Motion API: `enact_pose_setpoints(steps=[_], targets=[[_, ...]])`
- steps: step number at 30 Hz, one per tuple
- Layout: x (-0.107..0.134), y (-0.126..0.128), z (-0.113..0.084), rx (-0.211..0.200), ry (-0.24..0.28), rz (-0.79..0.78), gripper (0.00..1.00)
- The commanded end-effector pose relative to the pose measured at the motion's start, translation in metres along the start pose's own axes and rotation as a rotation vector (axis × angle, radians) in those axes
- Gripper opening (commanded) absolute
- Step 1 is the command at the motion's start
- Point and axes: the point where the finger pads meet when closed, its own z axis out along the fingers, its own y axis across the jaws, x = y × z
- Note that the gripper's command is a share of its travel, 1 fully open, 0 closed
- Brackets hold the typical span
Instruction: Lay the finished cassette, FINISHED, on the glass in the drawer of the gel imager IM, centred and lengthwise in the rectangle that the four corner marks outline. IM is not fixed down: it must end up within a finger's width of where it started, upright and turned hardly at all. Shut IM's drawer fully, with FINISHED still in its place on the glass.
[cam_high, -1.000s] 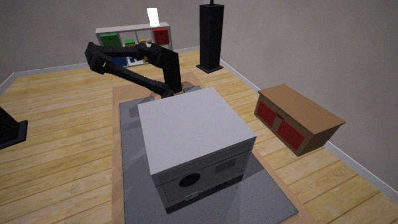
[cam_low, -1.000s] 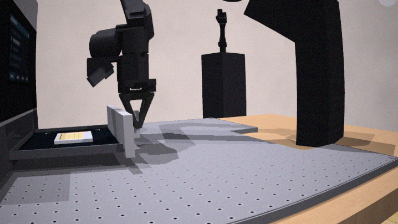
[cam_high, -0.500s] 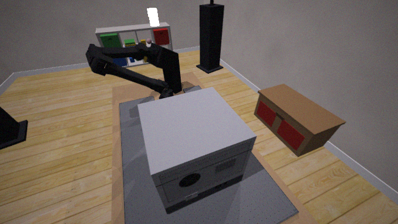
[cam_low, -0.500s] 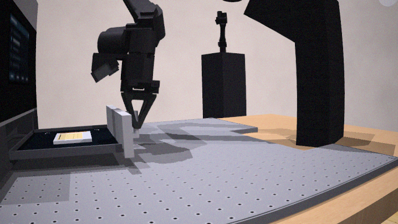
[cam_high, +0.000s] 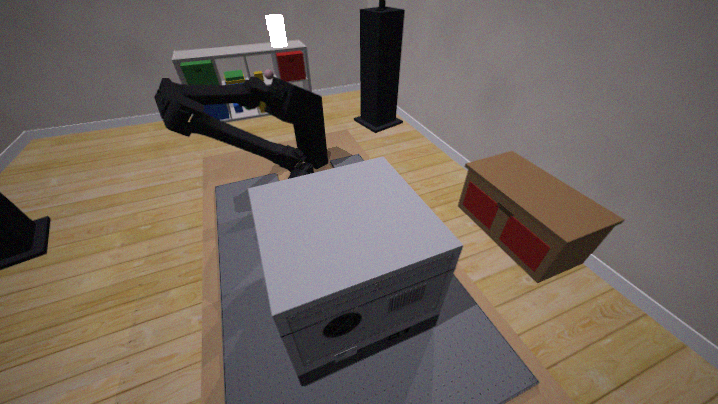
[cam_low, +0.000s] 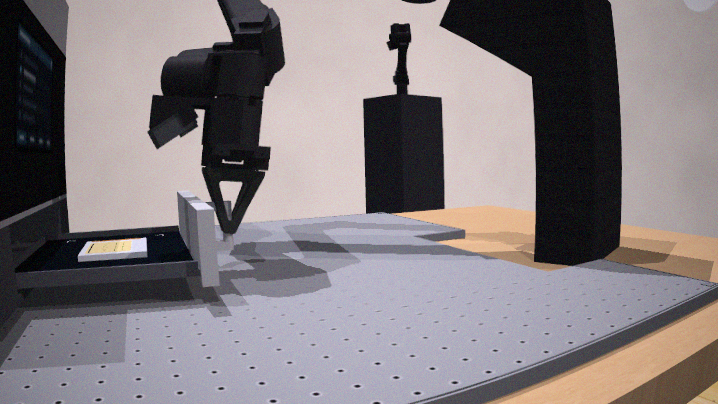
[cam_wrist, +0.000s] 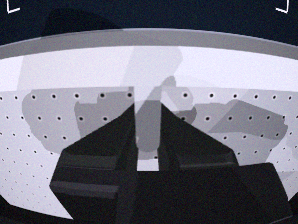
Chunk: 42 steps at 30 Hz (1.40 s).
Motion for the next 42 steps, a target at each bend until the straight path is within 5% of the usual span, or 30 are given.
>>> enact_pose_setpoints(steps=[1, 42], targets=[[-0.023, 0.004, -0.007, -0.014, -0.04, -0.017, 0.08], [-0.037, 0.003, -0.003, -0.011, -0.037, -0.003, 0.08]])
